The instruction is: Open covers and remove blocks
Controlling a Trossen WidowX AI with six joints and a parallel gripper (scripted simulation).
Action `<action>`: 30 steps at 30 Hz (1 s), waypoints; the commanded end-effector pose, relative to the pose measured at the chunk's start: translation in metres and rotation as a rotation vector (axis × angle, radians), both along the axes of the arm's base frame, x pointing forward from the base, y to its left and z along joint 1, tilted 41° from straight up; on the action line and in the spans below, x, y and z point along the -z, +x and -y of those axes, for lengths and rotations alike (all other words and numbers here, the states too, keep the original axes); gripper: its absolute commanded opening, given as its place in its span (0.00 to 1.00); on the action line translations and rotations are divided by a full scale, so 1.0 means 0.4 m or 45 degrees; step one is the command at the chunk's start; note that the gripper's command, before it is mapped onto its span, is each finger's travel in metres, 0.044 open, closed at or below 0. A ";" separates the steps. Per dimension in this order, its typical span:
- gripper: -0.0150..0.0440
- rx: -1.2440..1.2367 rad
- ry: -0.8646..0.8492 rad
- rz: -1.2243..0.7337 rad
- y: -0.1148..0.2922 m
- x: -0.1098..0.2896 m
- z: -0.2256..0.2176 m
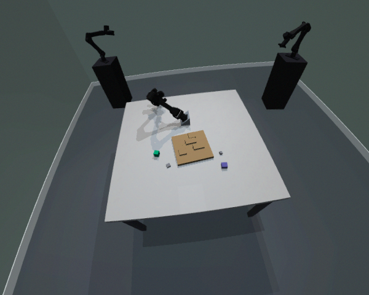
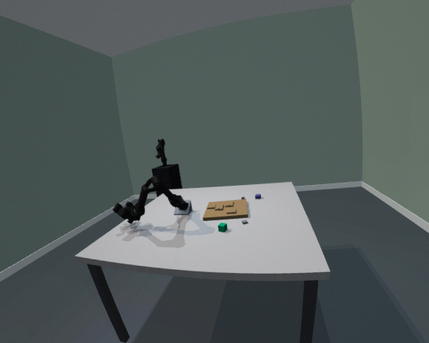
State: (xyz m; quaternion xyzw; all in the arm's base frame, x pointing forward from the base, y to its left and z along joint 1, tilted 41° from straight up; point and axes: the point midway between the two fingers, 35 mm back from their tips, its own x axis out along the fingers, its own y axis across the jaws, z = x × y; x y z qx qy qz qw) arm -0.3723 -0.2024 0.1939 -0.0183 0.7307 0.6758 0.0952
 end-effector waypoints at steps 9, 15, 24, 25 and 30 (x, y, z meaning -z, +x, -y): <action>0.25 -0.163 0.075 -0.025 0.032 -0.056 0.078; 0.25 -0.234 0.118 -0.039 0.049 -0.079 0.111; 0.25 -0.341 0.186 -0.064 0.079 -0.113 0.160; 0.25 -0.353 0.193 -0.067 0.083 -0.116 0.165; 0.25 -0.413 0.237 -0.083 0.103 -0.134 0.194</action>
